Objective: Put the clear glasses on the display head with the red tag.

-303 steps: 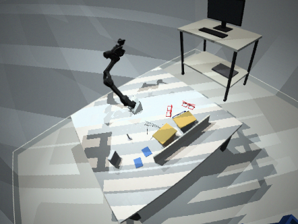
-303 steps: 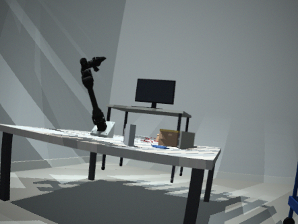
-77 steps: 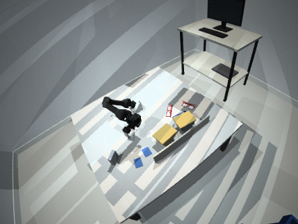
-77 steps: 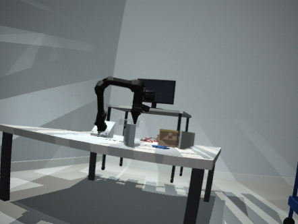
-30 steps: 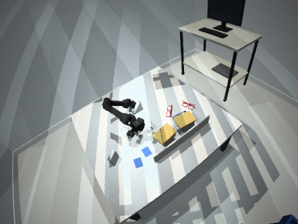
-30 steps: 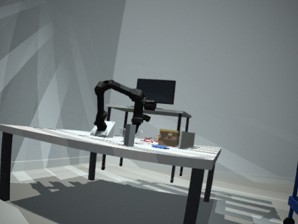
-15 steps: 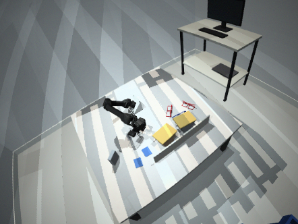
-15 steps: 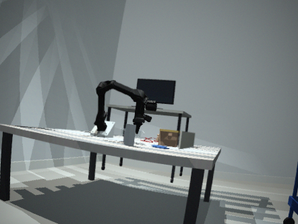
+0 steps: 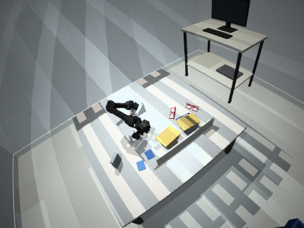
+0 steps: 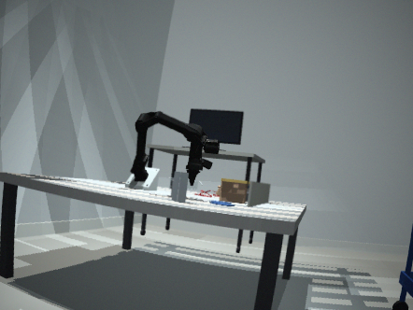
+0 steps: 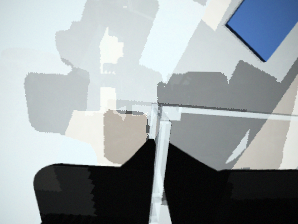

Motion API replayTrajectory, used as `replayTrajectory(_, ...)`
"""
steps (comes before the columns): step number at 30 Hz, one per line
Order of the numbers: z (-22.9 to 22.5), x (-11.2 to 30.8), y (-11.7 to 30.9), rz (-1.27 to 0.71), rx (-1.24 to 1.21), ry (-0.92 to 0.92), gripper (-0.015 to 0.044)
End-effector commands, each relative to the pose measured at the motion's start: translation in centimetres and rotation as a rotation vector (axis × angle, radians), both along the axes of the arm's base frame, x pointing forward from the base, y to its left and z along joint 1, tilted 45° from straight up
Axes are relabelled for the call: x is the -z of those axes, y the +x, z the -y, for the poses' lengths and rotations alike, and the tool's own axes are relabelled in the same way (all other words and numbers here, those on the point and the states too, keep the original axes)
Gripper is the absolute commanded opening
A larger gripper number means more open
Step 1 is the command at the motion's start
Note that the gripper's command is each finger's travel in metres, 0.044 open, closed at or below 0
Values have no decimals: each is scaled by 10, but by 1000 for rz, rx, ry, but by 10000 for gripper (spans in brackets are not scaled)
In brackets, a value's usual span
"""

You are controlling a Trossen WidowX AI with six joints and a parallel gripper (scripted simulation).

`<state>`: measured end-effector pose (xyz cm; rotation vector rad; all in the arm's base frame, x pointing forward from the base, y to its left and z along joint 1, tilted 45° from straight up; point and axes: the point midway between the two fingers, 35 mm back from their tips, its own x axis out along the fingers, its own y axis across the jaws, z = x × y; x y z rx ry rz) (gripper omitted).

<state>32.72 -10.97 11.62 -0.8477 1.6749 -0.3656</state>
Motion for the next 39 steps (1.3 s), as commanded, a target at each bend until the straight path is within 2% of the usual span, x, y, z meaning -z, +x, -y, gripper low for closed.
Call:
replayTrajectory(1, -2, 1, 4, 8, 2, 2, 0)
replayTrajectory(39, -4, 3, 9, 8, 2, 3, 0)
